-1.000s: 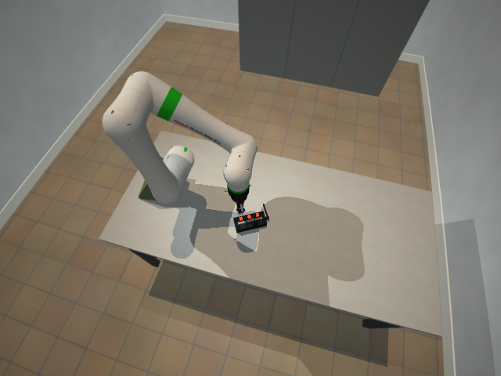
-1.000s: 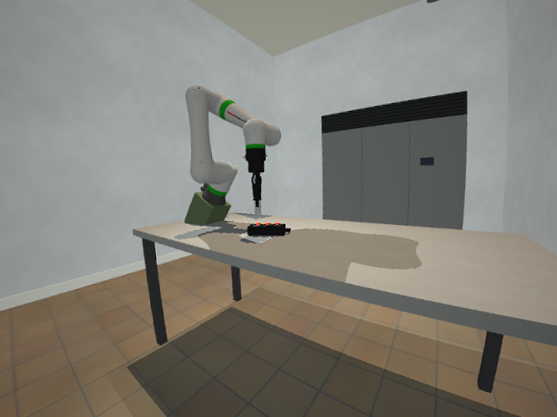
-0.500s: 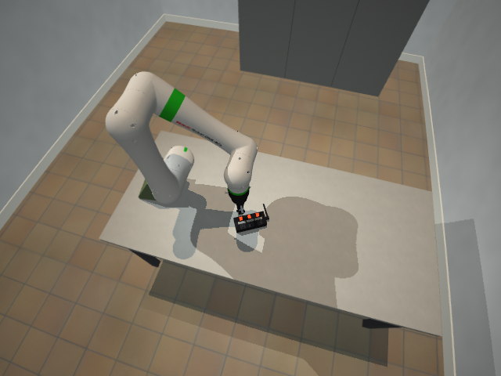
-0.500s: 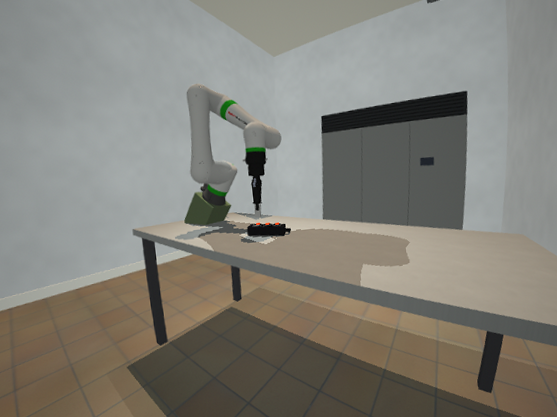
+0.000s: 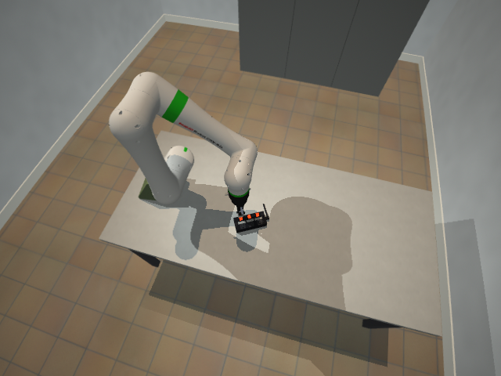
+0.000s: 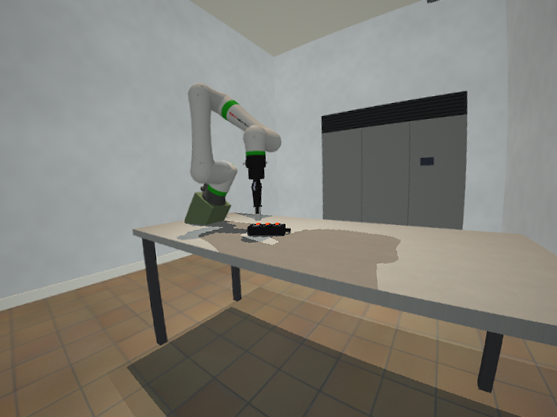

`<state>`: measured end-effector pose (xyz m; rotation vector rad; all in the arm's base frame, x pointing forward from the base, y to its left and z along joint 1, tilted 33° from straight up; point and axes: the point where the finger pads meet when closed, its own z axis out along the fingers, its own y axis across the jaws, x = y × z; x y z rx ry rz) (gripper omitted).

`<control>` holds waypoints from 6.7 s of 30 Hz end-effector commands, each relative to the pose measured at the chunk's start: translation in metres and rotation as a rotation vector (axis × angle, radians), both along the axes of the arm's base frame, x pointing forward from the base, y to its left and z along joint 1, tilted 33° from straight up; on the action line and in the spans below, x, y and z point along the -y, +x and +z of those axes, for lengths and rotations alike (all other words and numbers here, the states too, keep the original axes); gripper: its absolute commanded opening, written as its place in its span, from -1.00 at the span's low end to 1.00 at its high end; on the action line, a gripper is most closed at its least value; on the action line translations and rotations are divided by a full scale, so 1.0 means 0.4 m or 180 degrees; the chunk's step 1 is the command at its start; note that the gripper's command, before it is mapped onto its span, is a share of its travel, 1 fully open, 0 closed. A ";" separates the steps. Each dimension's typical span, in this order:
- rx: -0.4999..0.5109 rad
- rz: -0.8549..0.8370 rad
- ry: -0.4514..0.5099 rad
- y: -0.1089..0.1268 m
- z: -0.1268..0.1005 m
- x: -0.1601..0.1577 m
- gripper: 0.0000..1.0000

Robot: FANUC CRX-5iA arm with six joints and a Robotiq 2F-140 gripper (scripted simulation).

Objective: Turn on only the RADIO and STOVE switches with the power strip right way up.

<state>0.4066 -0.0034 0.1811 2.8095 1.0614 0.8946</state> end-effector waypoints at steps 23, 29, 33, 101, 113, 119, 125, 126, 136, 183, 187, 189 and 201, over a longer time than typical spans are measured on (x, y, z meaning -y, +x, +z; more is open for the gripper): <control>0.0001 0.0000 0.0000 0.009 -0.013 -0.003 -1.00; 0.0001 0.0000 0.0000 0.009 -0.013 -0.003 -1.00; 0.0001 0.0000 0.0000 0.009 -0.013 -0.003 -1.00; 0.0001 0.0000 0.0000 0.021 -0.033 -0.007 -1.00; 0.0001 0.0000 0.0000 0.018 -0.028 -0.006 -1.00; 0.0001 0.0000 0.0000 0.000 0.001 0.001 -1.00; 0.0001 0.0000 0.0000 -0.019 0.032 0.008 -1.00; 0.0001 0.0000 0.0000 -0.019 0.032 0.008 -1.00; 0.0001 0.0000 0.0000 -0.030 0.049 0.011 -1.00; 0.0001 0.0000 0.0000 -0.137 0.225 0.050 1.00; 0.0001 0.0000 0.0000 -0.138 0.225 0.051 1.00; 0.0001 0.0000 0.0000 -0.138 0.225 0.051 1.00; 0.0001 0.0000 0.0000 -0.138 0.225 0.051 1.00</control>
